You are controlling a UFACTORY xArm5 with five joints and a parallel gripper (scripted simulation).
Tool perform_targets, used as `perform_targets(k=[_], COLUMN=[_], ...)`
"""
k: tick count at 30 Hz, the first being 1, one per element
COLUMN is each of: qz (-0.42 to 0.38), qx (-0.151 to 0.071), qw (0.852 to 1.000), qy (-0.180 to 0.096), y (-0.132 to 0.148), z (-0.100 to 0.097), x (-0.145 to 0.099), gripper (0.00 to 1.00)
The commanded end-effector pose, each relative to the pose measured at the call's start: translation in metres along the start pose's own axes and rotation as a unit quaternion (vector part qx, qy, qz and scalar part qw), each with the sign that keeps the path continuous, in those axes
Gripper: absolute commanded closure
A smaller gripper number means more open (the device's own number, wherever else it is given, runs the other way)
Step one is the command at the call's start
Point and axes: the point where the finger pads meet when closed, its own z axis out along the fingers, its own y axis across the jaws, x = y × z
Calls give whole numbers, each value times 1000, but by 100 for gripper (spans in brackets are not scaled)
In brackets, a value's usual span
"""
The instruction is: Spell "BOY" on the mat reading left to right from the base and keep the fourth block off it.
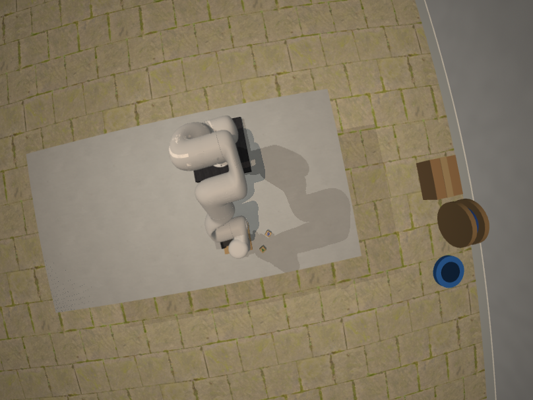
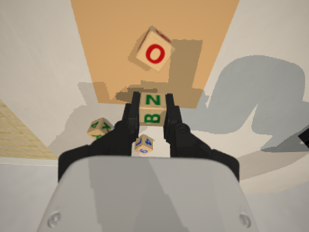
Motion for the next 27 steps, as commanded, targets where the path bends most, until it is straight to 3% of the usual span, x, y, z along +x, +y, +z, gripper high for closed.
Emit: perform_targets(k=[1,27], qz=[0,0], qx=[3,3], qw=[1000,1000], qy=[0,0], y=[-3,-3], z=[18,22], x=[0,0], gripper=[79,79])
